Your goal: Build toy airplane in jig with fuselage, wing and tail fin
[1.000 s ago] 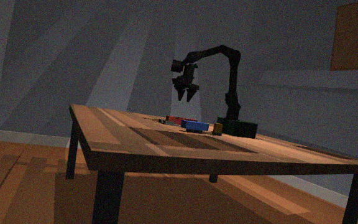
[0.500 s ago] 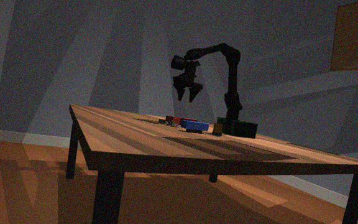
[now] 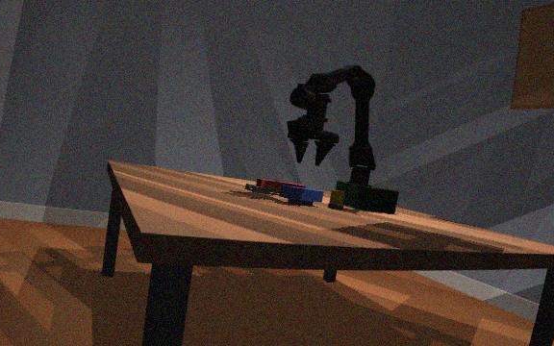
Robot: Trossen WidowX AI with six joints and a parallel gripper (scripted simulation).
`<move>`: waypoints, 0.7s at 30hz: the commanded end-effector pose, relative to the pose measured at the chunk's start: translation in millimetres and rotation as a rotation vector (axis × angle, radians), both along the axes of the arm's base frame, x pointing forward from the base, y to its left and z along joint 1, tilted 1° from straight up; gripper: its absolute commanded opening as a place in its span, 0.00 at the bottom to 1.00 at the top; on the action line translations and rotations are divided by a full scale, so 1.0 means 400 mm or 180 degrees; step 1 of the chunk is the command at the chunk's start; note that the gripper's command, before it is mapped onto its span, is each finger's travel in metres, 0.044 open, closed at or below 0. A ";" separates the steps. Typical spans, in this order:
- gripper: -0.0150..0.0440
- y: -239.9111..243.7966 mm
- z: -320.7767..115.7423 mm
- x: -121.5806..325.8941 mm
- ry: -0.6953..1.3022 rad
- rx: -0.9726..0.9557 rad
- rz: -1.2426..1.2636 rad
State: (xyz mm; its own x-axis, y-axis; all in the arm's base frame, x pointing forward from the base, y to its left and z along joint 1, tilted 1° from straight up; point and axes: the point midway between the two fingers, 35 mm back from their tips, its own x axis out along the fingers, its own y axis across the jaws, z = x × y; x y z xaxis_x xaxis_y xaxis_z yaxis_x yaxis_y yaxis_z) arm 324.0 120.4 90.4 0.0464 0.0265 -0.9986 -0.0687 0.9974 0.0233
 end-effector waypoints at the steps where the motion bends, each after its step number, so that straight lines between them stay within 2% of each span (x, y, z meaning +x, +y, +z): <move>1: 1.00 -0.001 -0.028 0.006 0.0006 -0.0011 -0.0052; 4: 1.00 0.001 -0.105 0.008 0.0007 -0.0011 -0.0052; 21: 1.00 0.002 -0.171 0.011 0.0007 -0.0011 -0.0052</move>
State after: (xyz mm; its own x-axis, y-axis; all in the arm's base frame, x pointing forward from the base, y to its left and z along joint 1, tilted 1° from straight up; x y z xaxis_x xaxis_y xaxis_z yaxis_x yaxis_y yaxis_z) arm 329.9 122.4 30.3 0.0555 0.0302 -0.9980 -0.0582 0.9979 0.0269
